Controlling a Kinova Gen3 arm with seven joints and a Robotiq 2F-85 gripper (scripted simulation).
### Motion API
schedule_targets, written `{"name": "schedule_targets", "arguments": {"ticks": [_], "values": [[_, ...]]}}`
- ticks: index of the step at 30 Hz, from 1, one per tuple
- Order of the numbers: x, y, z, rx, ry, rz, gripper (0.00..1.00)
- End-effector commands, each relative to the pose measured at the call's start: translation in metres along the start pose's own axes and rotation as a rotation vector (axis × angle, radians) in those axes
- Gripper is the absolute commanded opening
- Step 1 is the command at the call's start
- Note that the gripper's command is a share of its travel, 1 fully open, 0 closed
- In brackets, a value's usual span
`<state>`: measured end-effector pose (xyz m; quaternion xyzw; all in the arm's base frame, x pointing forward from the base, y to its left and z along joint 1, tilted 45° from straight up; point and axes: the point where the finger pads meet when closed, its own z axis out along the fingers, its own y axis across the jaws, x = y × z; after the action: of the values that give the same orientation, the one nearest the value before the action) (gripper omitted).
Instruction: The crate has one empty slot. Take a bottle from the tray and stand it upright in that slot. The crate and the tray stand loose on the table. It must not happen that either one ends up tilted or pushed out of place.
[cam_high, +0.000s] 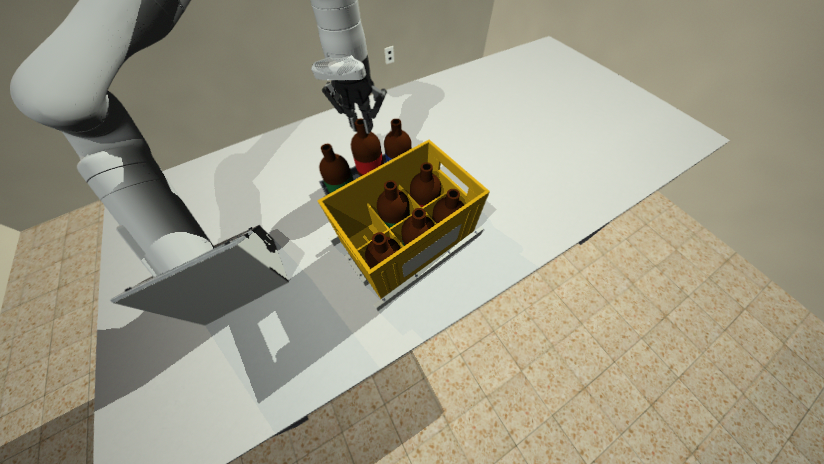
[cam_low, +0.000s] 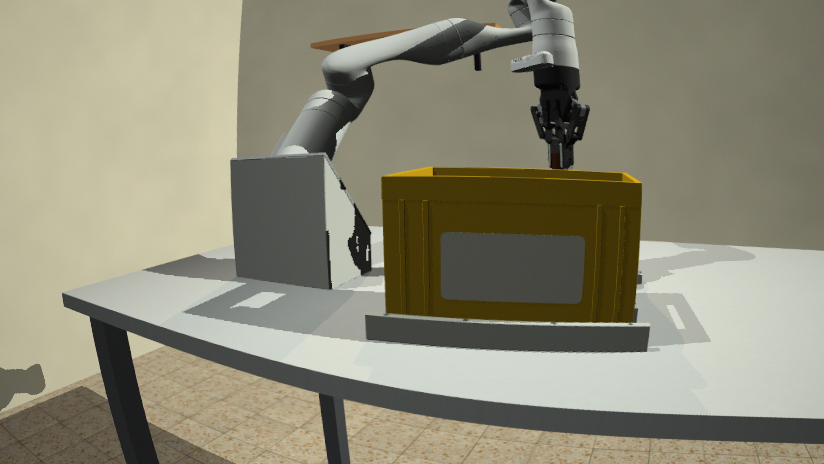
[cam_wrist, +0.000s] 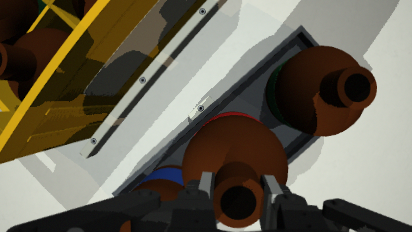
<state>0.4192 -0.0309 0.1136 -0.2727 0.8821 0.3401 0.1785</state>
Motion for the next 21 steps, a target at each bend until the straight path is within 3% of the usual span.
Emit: {"name": "schedule_targets", "arguments": {"ticks": [1,21], "values": [[-0.0006,0.0009,-0.0035,-0.003,-0.003,0.010,0.00],[-0.0009,0.0014,-0.0115,-0.003,-0.003,0.010,0.00]]}}
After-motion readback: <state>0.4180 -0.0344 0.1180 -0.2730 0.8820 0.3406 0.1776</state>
